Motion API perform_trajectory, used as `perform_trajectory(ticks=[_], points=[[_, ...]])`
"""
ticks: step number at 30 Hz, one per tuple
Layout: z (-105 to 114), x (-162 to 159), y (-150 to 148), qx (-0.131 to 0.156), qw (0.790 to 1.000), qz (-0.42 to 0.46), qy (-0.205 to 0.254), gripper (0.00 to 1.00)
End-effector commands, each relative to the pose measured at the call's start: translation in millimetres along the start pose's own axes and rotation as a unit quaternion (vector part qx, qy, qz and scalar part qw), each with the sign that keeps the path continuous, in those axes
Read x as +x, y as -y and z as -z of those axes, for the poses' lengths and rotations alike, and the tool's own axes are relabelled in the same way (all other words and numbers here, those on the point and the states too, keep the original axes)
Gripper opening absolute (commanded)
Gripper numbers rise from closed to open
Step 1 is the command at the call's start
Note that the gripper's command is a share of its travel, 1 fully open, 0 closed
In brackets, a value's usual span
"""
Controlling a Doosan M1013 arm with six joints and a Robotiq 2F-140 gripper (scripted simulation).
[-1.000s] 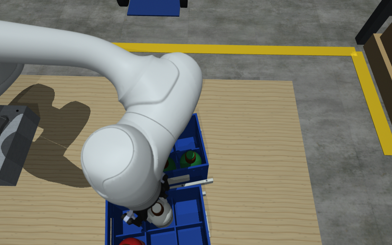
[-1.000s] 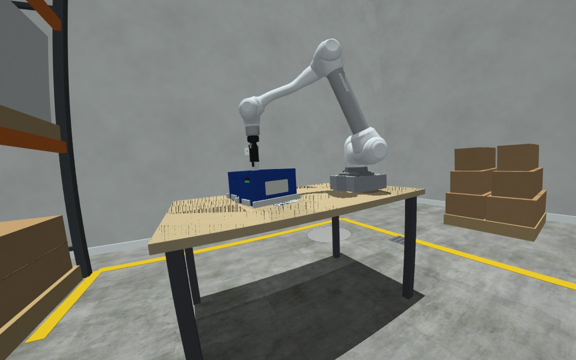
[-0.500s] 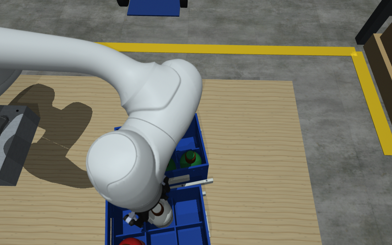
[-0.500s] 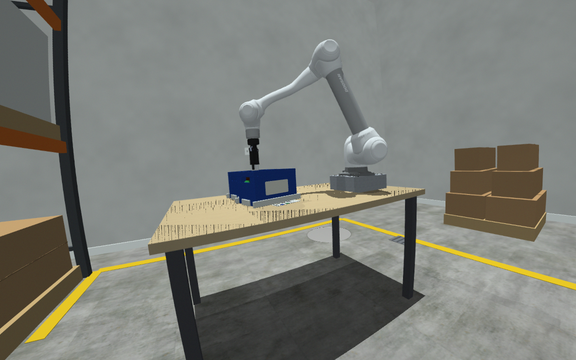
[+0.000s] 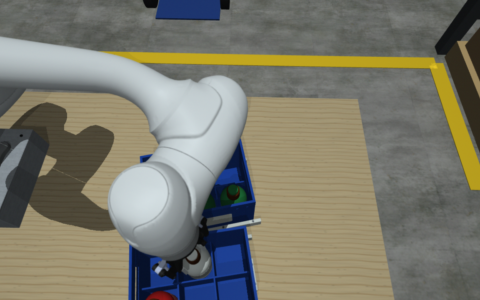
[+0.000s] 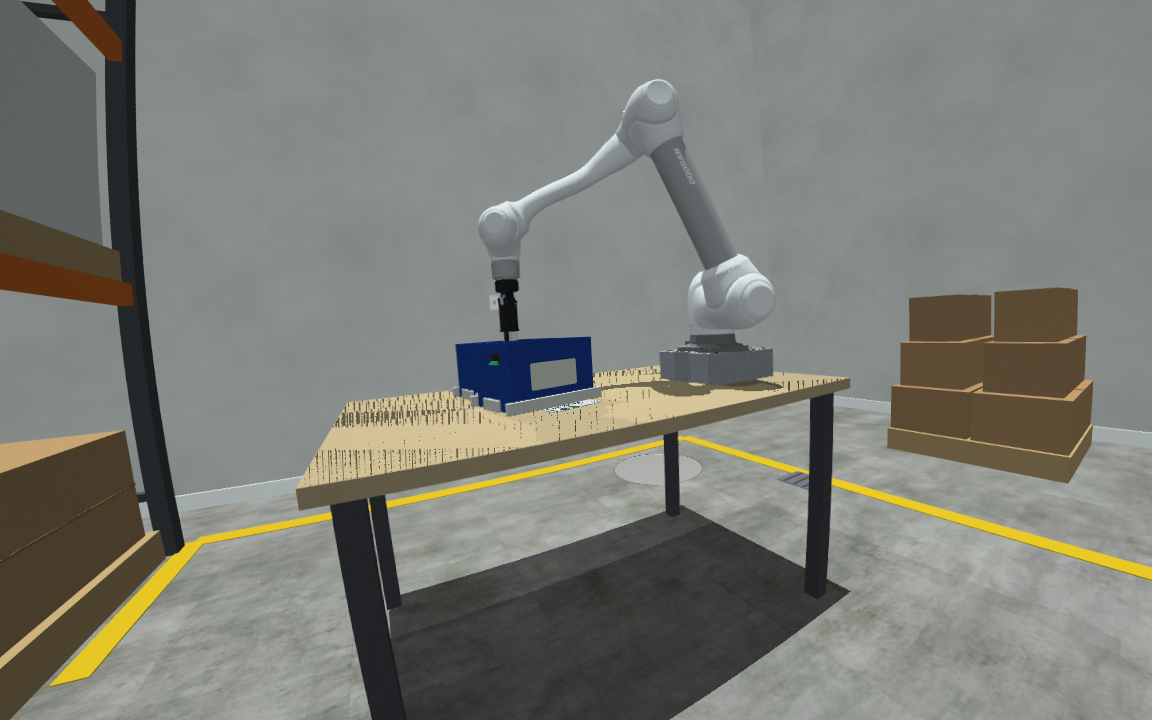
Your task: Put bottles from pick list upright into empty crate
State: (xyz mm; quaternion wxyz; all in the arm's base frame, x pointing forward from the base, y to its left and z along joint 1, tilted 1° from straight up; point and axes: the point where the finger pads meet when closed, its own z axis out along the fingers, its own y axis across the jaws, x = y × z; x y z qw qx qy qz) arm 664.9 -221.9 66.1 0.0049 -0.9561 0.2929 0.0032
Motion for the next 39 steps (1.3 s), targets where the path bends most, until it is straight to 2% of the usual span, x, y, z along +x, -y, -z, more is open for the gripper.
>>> perform_trajectory(ticks=[1,2,39], points=[[0.1,0.0,0.0,0.000,1.000,0.000,0.000,0.38],[2.4,0.0,0.0,0.000,1.000,0.000,0.000,0.00],[2.4,0.0,0.0,0.000,1.000,0.000,0.000,0.00]])
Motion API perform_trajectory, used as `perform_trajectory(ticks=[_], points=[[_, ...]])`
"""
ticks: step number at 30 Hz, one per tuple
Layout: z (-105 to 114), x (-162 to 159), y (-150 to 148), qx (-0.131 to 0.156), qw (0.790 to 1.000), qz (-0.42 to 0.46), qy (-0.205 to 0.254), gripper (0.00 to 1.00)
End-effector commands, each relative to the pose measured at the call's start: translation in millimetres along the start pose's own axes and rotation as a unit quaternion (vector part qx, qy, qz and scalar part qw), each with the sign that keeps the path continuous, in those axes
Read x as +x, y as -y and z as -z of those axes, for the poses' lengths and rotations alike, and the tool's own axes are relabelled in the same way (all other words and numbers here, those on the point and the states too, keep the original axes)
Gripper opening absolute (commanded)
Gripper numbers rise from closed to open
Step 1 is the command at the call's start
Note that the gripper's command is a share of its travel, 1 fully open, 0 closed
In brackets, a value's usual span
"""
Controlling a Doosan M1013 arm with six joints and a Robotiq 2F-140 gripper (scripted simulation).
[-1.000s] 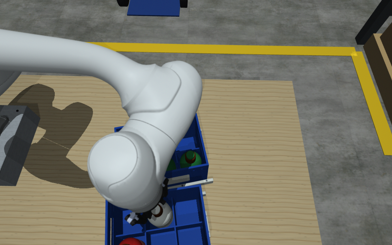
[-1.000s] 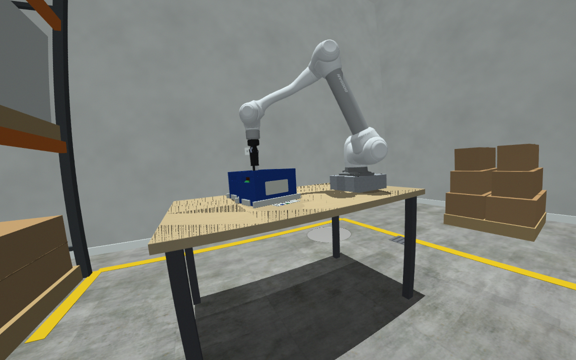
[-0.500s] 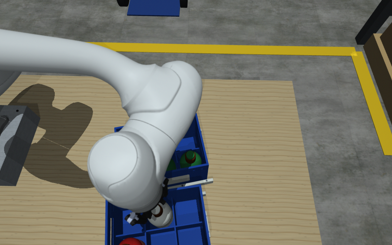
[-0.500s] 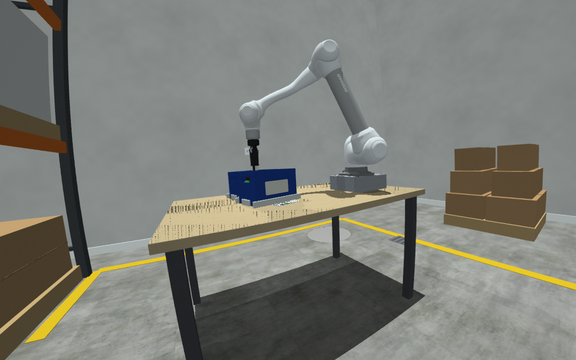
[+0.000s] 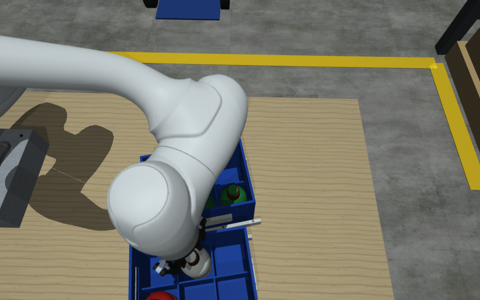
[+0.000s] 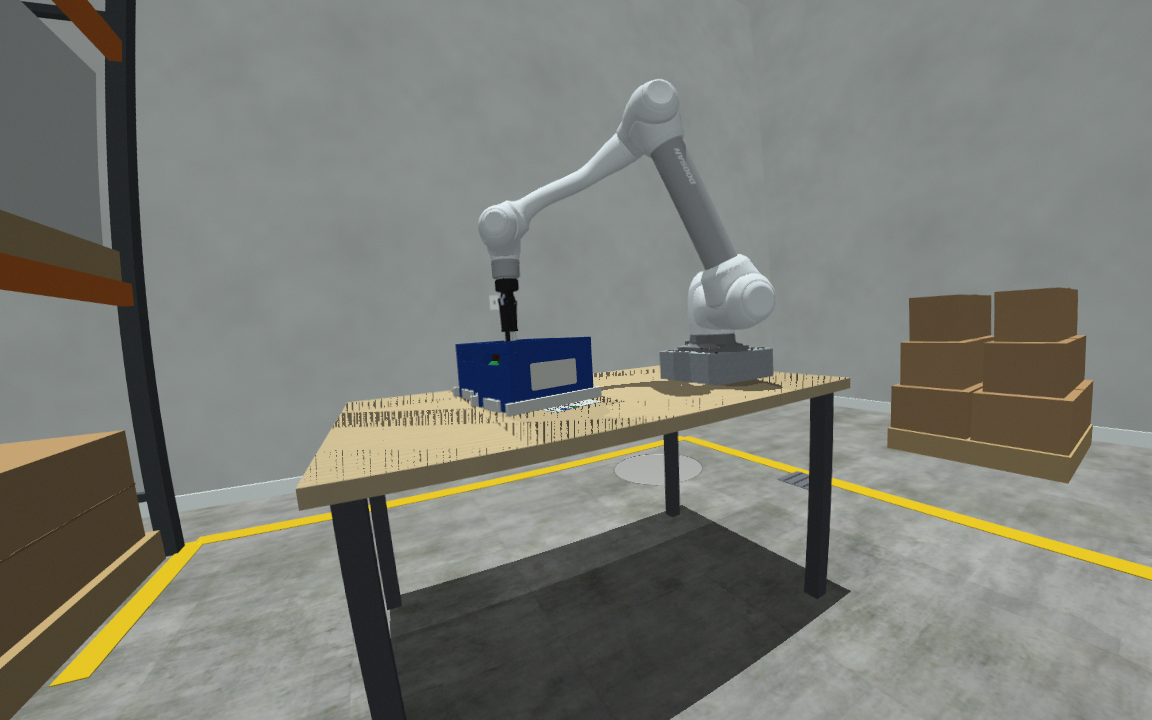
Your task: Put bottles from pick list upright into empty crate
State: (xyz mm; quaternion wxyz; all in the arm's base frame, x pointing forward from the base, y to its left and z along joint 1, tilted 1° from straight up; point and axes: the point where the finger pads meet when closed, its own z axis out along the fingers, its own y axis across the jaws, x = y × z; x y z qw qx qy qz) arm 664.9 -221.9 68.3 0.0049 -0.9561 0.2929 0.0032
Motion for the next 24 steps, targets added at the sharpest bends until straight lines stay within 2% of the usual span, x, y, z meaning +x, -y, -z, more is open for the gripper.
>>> perform_trajectory(ticks=[1,5,24], points=[[0,0,0,0.000,1.000,0.000,0.000,0.00],[0,0,0,0.000,1.000,0.000,0.000,0.00],[28,0,0,0.000,1.000,0.000,0.000,0.00]])
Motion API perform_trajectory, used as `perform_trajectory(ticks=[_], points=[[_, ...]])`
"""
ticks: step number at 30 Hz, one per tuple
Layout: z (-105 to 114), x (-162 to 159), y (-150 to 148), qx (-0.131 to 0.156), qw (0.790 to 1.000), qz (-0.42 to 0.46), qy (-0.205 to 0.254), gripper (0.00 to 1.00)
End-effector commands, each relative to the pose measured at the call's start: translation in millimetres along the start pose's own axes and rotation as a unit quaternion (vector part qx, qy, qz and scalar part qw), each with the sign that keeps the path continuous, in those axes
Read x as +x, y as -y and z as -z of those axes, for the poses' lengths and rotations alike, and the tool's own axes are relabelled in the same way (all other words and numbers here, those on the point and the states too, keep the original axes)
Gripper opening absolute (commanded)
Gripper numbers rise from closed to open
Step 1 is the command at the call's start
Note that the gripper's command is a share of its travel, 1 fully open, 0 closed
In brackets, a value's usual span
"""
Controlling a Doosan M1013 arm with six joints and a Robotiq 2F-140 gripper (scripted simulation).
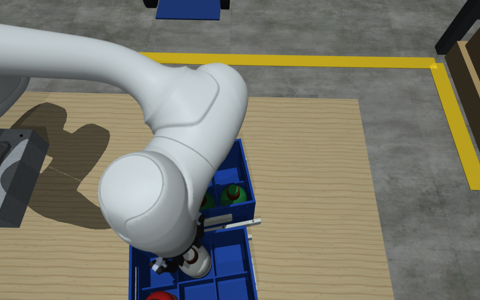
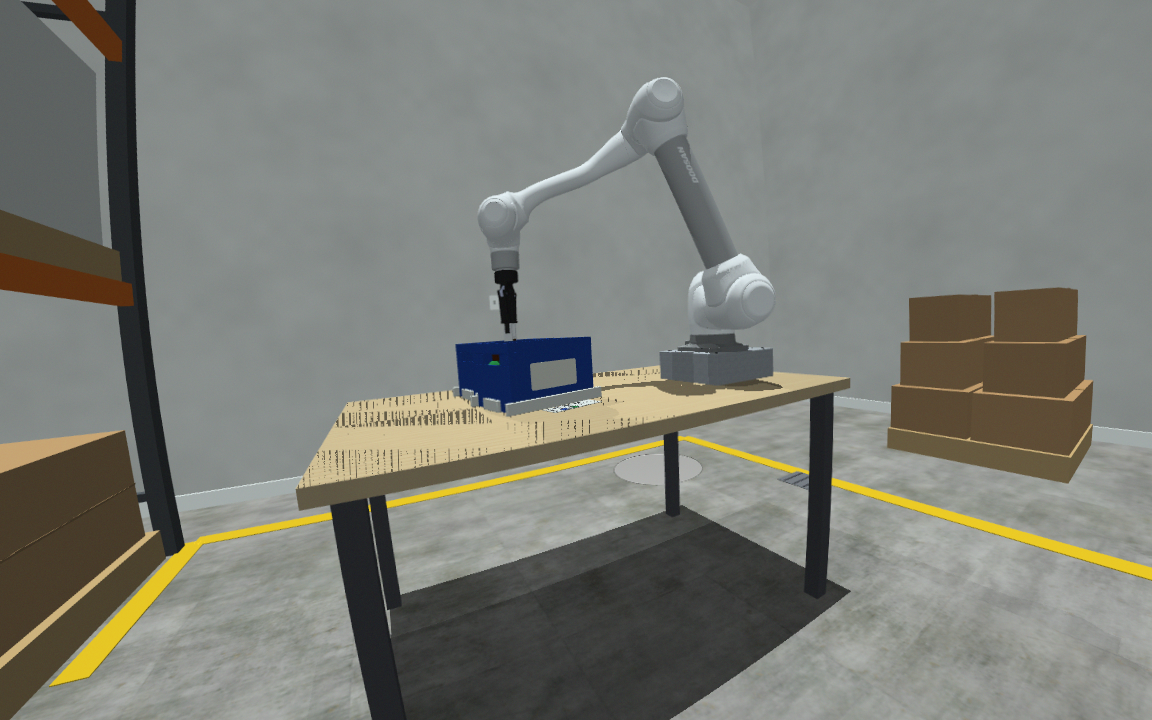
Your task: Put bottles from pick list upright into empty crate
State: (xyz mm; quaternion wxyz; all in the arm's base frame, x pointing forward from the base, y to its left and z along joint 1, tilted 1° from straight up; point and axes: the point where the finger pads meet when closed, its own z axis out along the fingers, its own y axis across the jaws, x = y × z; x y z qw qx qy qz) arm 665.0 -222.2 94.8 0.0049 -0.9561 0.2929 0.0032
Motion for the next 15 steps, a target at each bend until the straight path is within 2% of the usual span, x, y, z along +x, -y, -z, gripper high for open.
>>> perform_trajectory(ticks=[1,15], points=[[4,0,0,0.000,1.000,0.000,0.000,0.00],[24,0,0,0.000,1.000,0.000,0.000,0.00]])
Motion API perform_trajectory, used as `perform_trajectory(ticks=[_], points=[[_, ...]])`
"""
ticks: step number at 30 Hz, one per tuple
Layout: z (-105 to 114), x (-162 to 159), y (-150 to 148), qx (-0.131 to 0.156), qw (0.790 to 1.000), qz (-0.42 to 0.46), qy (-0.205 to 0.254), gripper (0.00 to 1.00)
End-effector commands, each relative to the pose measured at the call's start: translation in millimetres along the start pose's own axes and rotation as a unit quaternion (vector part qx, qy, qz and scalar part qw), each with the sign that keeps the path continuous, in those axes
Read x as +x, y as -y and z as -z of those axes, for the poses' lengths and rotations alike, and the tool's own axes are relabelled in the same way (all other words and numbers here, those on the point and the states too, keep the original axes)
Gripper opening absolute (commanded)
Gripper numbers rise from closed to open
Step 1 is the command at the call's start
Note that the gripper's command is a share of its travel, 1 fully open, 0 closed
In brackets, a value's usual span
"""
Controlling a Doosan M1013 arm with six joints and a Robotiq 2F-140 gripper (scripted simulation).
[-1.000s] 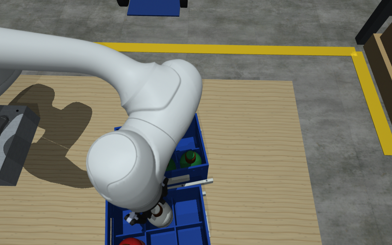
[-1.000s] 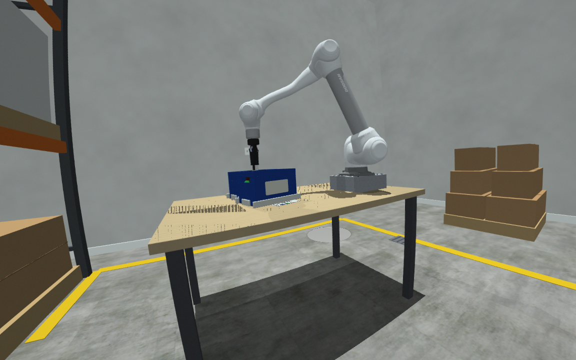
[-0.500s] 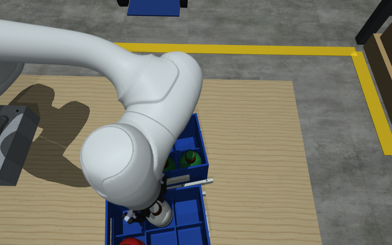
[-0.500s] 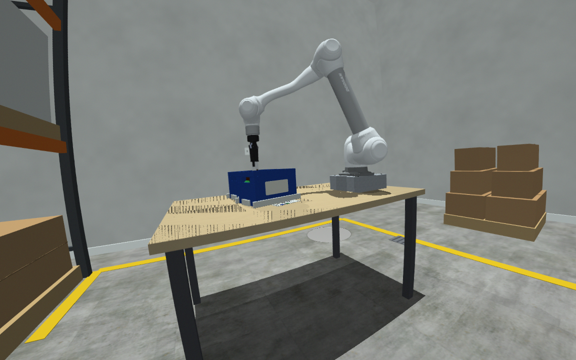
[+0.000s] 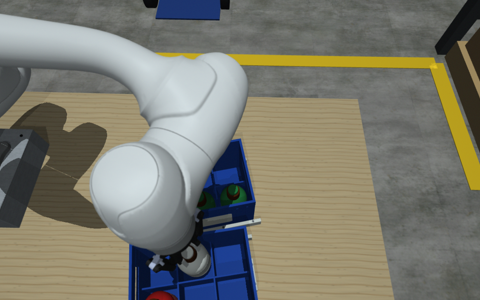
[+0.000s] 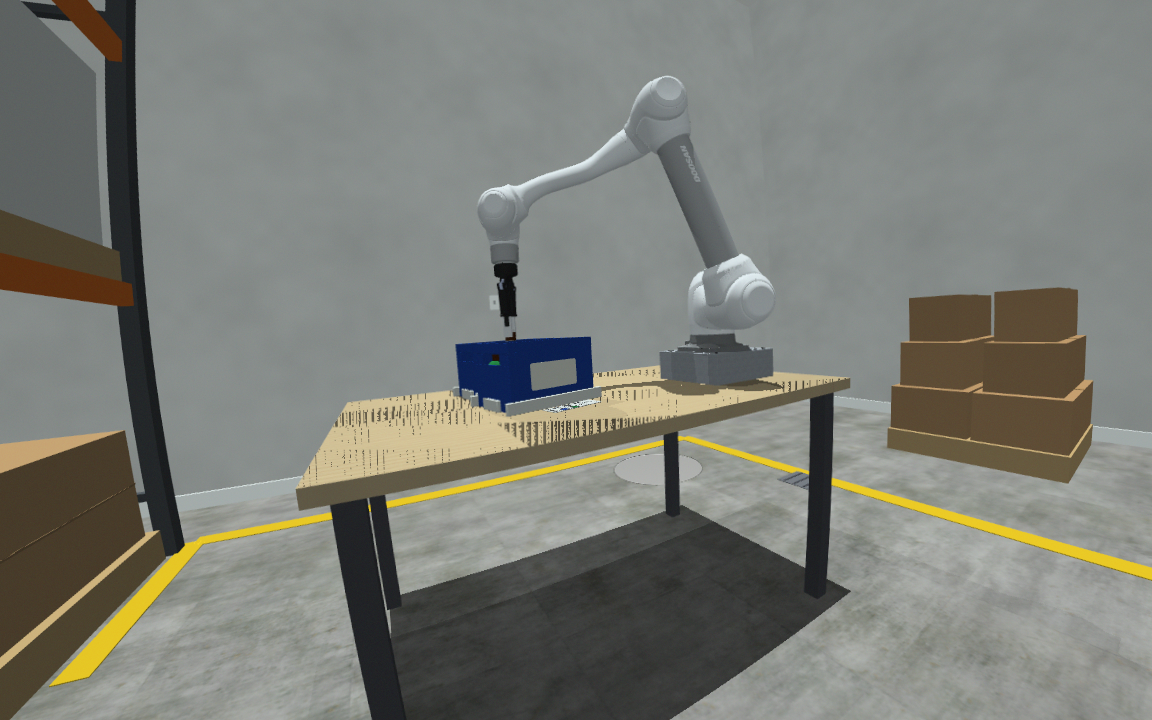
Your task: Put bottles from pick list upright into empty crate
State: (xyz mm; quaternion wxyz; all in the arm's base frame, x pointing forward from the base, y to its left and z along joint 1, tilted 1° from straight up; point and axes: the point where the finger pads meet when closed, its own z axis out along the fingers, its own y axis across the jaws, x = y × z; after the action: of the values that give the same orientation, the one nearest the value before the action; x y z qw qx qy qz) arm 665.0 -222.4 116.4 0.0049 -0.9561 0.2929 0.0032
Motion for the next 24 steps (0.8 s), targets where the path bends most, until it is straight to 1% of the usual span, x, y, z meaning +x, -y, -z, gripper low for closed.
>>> perform_trajectory(ticks=[1,24], points=[[4,0,0,0.000,1.000,0.000,0.000,0.00],[39,0,0,0.000,1.000,0.000,0.000,0.00]])
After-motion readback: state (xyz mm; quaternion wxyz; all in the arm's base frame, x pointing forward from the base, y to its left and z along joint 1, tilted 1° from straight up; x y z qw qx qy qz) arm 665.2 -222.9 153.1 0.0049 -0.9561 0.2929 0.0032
